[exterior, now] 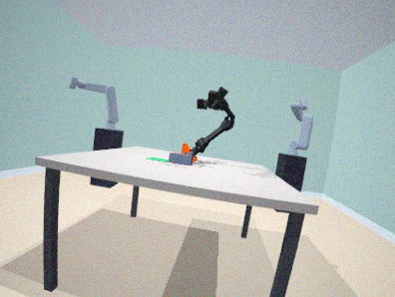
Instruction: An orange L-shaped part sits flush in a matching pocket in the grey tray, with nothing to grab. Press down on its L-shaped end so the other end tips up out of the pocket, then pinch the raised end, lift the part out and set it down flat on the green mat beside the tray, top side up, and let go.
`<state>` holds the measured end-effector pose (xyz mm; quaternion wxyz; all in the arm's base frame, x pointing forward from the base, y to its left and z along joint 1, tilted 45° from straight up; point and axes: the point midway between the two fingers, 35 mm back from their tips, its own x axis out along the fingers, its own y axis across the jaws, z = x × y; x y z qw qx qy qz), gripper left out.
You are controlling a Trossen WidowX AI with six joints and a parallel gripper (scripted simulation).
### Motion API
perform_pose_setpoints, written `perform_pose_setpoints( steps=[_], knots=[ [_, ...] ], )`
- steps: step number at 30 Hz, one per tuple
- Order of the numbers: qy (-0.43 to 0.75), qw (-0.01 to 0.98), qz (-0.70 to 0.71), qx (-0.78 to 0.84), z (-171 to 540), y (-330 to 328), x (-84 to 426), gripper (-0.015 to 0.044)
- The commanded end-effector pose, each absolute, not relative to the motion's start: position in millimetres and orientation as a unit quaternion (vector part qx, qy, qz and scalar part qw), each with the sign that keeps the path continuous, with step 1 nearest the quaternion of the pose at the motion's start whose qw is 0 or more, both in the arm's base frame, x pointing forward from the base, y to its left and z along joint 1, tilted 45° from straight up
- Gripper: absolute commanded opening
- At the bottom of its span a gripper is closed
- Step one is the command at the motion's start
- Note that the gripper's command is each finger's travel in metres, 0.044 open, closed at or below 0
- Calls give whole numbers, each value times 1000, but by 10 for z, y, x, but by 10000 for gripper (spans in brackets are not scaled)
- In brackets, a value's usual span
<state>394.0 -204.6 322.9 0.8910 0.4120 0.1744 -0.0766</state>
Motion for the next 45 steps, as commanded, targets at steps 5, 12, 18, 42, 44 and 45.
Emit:
perform_pose_setpoints(
  steps=[5, 12, 18, 42, 44, 45],
  knots=[
    [426, 835, -33, 347, 1859, -1782, 3567, 180],
    [591, 732, 111, 318, 1192, -1288, 2938, 180],
    [638, 668, 209, 321, 1093, -1021, 2607, 180],
    [637, 668, 210, 322, 562, -502, 2684, 180],
    [637, 668, 210, 322, 549, -490, 2687, 180],
    [637, 668, 210, 322, 539, -481, 2689, 180]
  ],
)
